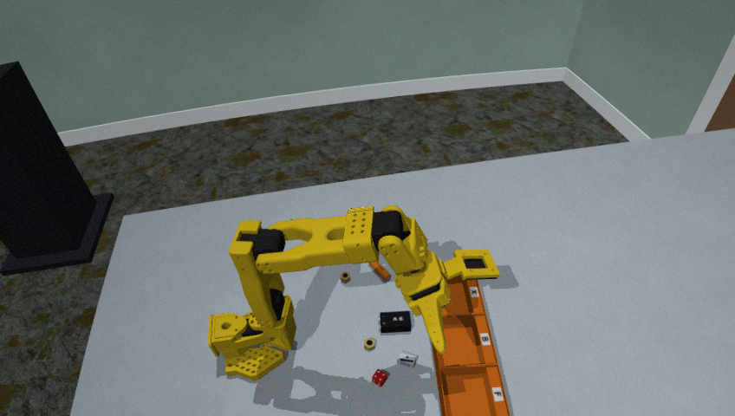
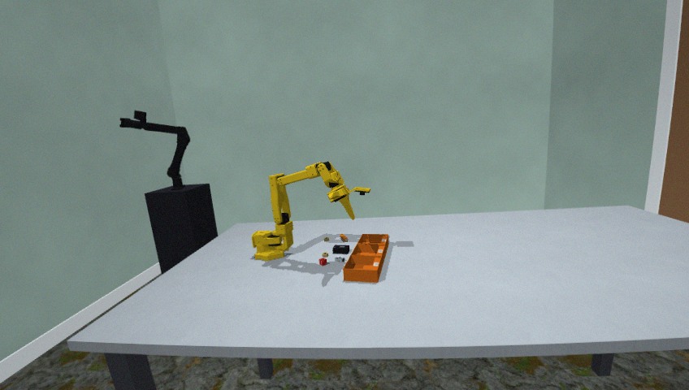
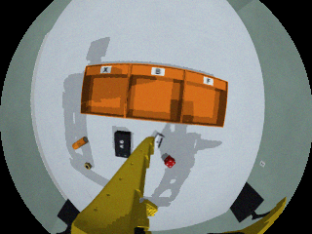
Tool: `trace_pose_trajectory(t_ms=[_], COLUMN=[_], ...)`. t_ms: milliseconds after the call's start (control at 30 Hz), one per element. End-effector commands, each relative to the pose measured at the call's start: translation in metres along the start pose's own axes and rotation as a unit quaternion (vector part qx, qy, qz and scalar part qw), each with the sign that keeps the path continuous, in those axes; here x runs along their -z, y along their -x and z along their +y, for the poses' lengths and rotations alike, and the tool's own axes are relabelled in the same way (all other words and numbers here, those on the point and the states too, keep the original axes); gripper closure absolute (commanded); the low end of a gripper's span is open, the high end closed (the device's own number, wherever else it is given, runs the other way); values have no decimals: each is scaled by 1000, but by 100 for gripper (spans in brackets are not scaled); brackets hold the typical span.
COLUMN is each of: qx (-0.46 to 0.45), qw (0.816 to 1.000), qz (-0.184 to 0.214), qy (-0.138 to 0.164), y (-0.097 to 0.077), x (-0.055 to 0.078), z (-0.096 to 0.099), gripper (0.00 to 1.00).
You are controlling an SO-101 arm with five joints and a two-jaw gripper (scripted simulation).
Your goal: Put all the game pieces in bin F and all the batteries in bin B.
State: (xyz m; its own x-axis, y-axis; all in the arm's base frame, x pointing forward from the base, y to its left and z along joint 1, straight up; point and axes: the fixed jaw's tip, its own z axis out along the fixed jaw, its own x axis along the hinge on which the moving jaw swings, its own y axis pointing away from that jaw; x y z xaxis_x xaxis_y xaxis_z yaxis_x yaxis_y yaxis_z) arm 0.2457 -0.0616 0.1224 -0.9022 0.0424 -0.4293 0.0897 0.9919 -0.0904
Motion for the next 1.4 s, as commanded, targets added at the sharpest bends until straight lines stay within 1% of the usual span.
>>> trace_pose_trajectory(t_ms=[0,133,300,367,567,700,833,1367], qx=[-3,-6,-11,-11,-15,-17,-17,-17], qw=[999,998,995,995,990,987,986,986], qz=[-35,-51,-80,-80,-112,-123,-126,-126], qy=[-12,-25,-52,-52,-87,-101,-105,-105], y=[12,22,37,37,51,54,55,55], x=[6,0,-12,-12,-24,-29,-30,-30], z=[-8,-20,-45,-45,-76,-88,-92,-92], gripper=[0,0,0,0,0,0,0,0])
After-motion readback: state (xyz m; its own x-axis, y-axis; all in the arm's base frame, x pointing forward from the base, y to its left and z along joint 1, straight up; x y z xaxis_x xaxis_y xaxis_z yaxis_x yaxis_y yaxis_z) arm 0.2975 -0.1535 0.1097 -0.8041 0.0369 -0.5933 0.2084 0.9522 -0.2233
